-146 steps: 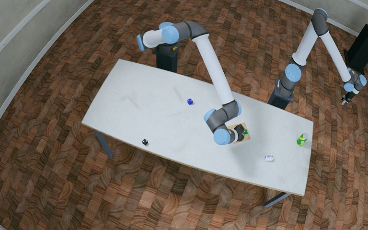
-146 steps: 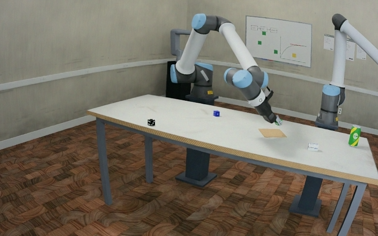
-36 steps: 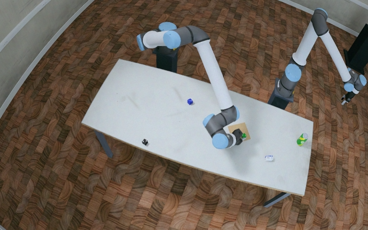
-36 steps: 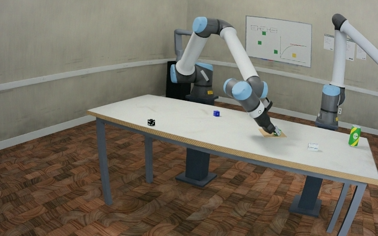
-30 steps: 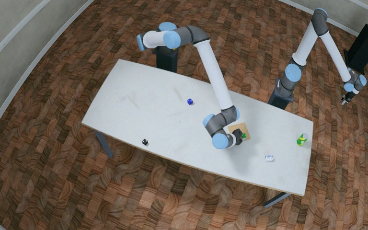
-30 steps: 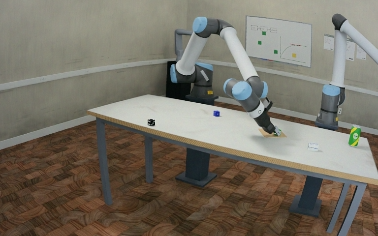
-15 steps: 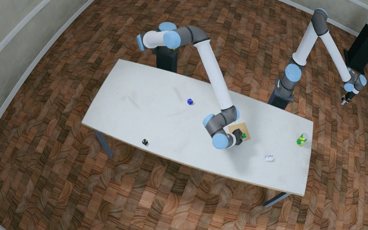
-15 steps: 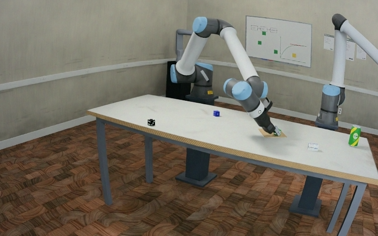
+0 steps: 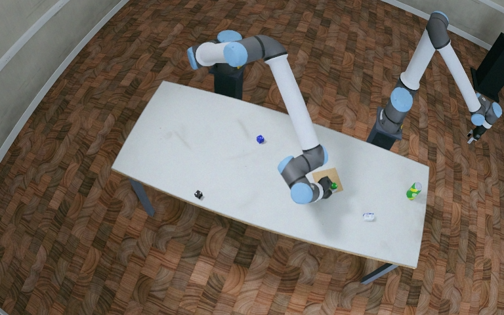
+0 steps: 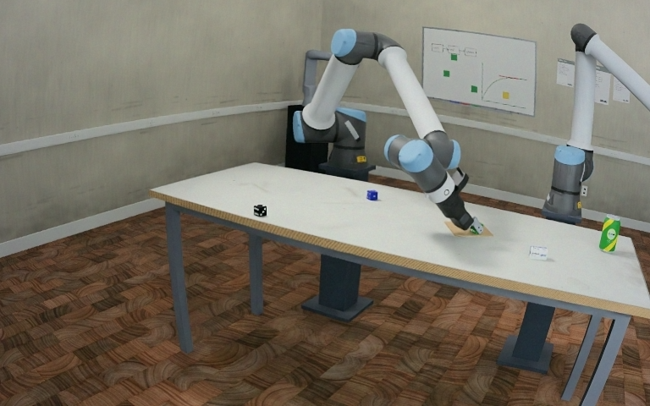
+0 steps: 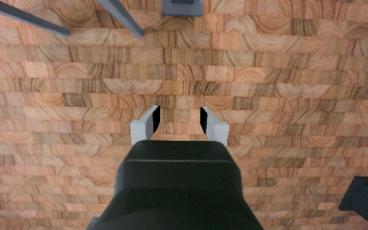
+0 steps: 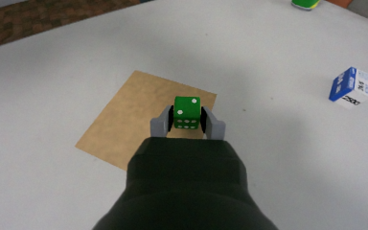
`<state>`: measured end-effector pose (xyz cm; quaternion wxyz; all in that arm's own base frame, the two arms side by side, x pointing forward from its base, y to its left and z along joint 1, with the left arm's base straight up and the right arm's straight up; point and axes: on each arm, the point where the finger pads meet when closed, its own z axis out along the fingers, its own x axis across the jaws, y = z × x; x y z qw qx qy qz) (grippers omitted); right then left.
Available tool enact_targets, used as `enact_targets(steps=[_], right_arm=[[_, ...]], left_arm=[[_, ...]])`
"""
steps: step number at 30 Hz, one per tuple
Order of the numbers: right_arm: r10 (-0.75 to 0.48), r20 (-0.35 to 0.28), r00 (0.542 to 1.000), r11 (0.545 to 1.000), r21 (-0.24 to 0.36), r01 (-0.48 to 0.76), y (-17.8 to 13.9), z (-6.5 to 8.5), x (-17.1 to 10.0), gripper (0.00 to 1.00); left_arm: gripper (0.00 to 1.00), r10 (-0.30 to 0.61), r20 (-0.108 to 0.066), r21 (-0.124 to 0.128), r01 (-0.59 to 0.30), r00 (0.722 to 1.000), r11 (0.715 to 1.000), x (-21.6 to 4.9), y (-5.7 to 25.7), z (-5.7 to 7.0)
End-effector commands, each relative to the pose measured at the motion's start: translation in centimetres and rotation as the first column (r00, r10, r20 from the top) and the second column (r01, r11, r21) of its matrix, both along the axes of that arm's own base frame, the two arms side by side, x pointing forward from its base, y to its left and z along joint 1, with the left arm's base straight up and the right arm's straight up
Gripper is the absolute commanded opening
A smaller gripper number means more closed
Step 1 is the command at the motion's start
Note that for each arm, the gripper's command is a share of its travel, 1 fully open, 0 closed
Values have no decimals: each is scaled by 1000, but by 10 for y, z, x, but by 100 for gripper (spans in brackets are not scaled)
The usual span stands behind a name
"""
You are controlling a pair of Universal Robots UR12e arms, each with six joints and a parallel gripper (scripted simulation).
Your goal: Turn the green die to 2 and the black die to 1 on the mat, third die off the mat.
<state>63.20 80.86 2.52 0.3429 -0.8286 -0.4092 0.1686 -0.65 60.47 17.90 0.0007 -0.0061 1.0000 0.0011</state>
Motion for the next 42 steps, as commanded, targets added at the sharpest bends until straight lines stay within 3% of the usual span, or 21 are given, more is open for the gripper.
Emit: enact_targets(steps=[1,5,6,8,9,34,42], right_arm=[[0,-2,1000,1000,0,0,-1,-2,-1,75],[0,-2,1000,1000,0,0,-1,-2,-1,81],[0,-2,1000,1000,0,0,-1,-2,-1,87],[0,-2,1000,1000,0,0,-1,-2,-1,87],[0,-2,1000,1000,0,0,-1,-2,-1,100],[0,-2,1000,1000,0,0,-1,2,-1,100],[0,-2,1000,1000,0,0,-1,23,-1,100]], left_arm=[[100,2,-1,-2,-2,1000,1000,-2,-1,-2],[100,2,-1,-2,-2,1000,1000,-2,-1,-2],[100,2,-1,-2,-2,1000,1000,-2,-1,-2],[100,2,-1,-2,-2,1000,1000,-2,-1,-2],[100,2,-1,-2,-2,1000,1000,-2,-1,-2],[100,2,-1,-2,-2,1000,1000,-2,-1,-2],[100,2,-1,-2,-2,1000,1000,-2,-1,-2]])
